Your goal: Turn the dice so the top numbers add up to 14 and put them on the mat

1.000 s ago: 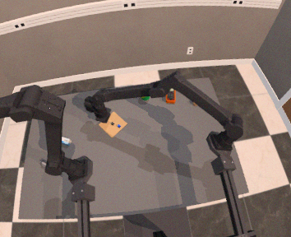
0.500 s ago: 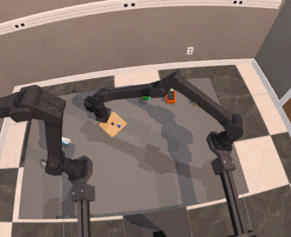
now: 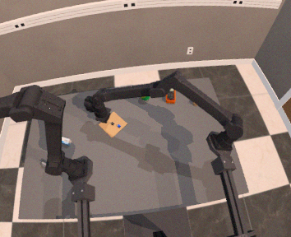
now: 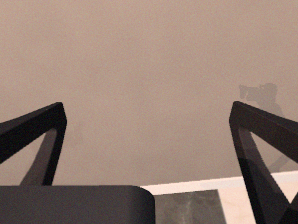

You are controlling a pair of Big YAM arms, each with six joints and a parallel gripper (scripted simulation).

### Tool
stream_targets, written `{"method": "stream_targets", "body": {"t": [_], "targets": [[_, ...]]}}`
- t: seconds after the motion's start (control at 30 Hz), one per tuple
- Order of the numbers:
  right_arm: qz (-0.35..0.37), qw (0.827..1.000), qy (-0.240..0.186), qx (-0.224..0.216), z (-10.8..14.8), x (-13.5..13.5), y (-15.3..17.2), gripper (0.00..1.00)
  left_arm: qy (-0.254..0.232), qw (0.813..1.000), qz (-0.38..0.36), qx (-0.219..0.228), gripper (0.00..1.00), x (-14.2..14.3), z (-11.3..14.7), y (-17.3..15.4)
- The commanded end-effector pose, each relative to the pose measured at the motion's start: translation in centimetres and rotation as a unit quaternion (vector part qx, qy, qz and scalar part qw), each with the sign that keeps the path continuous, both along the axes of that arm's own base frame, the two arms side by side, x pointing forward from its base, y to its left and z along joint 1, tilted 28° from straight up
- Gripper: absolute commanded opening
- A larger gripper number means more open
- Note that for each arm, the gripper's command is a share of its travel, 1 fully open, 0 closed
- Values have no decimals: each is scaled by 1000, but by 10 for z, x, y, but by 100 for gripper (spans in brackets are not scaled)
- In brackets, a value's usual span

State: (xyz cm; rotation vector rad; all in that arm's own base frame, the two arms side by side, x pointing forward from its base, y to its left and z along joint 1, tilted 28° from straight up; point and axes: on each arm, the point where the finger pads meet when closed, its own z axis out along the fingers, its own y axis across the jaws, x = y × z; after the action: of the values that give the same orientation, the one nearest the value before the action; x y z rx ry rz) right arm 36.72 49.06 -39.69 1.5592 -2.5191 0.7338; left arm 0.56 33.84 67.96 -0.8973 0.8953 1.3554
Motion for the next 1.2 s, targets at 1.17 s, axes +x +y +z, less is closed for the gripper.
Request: {"method": "stream_targets", "body": {"t": [1.17], "targets": [[5,1000,-13,22,87,-11,58,30,6,1000,5,27,100,-3,17,-17]]}}
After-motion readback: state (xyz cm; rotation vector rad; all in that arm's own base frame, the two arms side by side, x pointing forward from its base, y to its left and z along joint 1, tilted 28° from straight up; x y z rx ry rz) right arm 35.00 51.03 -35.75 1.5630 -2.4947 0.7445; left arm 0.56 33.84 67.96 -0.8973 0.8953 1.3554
